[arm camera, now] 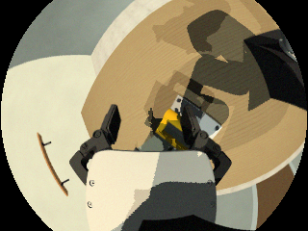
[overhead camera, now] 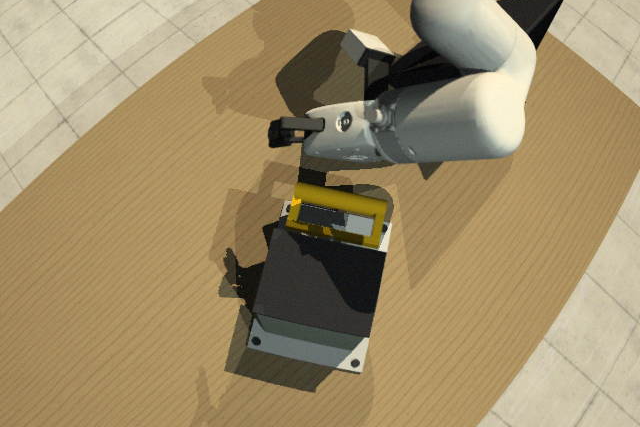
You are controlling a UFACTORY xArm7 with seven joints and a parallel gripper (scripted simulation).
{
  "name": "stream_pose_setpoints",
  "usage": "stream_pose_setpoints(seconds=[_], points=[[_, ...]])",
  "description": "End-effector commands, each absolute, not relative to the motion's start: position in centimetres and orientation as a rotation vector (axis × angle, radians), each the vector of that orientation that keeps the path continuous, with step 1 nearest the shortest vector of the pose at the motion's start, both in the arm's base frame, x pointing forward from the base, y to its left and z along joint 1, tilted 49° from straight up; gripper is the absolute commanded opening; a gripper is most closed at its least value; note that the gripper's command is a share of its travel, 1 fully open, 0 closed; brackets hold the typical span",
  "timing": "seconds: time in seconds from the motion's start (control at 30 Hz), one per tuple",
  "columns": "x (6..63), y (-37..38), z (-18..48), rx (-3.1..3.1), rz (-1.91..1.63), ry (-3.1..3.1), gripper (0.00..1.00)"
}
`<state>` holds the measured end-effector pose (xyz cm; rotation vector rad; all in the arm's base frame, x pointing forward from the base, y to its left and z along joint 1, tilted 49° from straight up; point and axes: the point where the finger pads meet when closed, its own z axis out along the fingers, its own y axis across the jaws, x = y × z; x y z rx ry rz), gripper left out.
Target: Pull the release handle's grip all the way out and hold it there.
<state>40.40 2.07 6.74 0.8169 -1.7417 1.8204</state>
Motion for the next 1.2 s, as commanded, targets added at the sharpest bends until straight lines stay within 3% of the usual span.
stream_pose_setpoints(seconds=[0.0, 0.63, 1.17], points=[[40.5, 2.2, 6.8, 0.819, 1.822, -1.745, 1.00], [40.5, 2.2, 6.7, 0.834, 1.802, -1.741, 1.00], [39.8, 2.1, 3.6, 1.257, 1.257, -1.603, 1.00]])
